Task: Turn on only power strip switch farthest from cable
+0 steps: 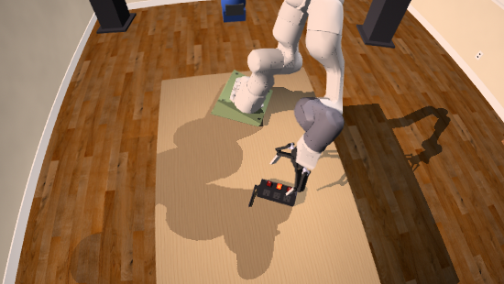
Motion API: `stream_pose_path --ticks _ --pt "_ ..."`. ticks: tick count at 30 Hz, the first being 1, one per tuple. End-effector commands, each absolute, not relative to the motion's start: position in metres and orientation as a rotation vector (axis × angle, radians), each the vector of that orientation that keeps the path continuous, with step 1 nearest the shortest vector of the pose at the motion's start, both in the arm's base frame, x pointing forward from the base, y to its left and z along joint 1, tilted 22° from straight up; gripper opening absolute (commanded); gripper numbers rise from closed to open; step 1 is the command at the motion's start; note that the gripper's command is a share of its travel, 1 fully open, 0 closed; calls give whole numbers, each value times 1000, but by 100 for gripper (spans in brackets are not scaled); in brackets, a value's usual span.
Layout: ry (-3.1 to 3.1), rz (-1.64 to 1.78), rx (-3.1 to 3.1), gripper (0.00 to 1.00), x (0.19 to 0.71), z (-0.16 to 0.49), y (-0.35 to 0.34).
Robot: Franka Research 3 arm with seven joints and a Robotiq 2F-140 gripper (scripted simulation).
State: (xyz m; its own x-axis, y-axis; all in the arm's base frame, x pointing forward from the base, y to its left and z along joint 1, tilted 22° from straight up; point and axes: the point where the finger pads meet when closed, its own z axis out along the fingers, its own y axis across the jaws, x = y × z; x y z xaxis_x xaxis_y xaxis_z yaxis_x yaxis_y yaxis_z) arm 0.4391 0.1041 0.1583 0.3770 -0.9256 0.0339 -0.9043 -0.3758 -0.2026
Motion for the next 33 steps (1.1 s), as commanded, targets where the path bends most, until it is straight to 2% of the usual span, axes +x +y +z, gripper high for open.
stream_pose_path --ticks 1,33 --pt "1559 -208 -2521 100 441 161 110" --pt "1537 -205 -2525 100 441 162 114"
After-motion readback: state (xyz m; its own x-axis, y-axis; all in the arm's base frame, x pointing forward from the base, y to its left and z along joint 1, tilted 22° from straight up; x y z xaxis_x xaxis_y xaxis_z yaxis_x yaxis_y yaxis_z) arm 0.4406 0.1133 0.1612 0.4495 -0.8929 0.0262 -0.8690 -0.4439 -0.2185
